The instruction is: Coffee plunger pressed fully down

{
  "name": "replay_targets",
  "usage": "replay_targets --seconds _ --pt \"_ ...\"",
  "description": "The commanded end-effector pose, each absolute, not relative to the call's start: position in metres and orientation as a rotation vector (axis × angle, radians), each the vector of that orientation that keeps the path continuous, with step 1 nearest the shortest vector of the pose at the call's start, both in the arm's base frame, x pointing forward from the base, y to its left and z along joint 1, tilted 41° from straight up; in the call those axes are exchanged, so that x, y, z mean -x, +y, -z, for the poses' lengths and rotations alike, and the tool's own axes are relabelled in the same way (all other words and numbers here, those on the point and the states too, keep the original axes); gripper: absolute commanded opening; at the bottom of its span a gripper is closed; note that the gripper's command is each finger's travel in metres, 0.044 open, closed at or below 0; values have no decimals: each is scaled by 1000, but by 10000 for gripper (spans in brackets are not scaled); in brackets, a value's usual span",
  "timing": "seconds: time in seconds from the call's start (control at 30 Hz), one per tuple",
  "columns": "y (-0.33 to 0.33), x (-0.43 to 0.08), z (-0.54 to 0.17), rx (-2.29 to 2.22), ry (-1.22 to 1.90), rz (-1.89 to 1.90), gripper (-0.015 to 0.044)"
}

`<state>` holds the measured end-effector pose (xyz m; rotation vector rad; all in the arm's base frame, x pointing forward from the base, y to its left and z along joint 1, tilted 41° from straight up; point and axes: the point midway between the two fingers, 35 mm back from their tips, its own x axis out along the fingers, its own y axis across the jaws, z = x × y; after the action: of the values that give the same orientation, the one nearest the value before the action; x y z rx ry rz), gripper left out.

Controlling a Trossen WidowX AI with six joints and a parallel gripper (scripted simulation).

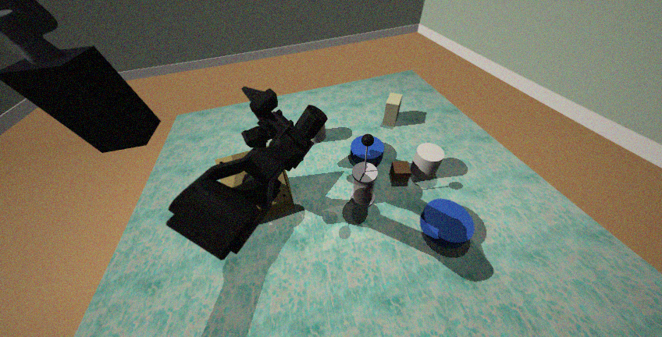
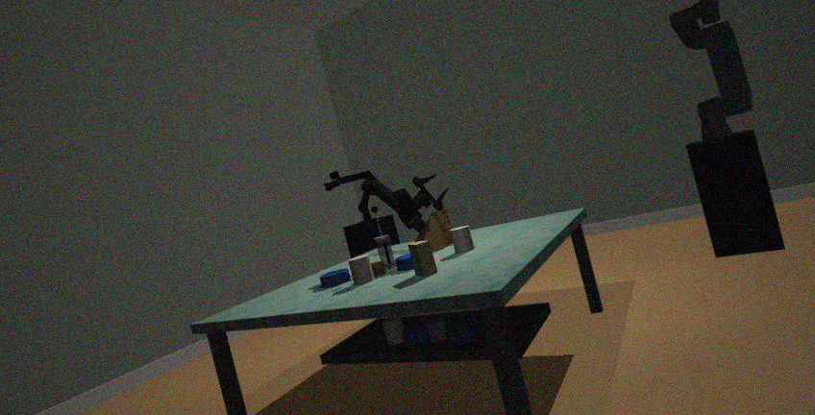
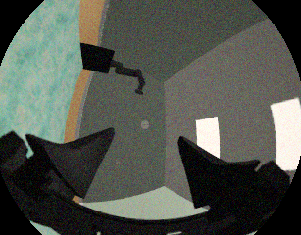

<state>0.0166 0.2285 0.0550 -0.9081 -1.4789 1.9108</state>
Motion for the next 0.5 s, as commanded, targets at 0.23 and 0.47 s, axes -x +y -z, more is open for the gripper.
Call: replay_targets --seconds 0.23,0.47 --pt "254 -42 -35 1005 -858 -2121 440" --pt "255 -84 -5 1143 169 -1979 440"
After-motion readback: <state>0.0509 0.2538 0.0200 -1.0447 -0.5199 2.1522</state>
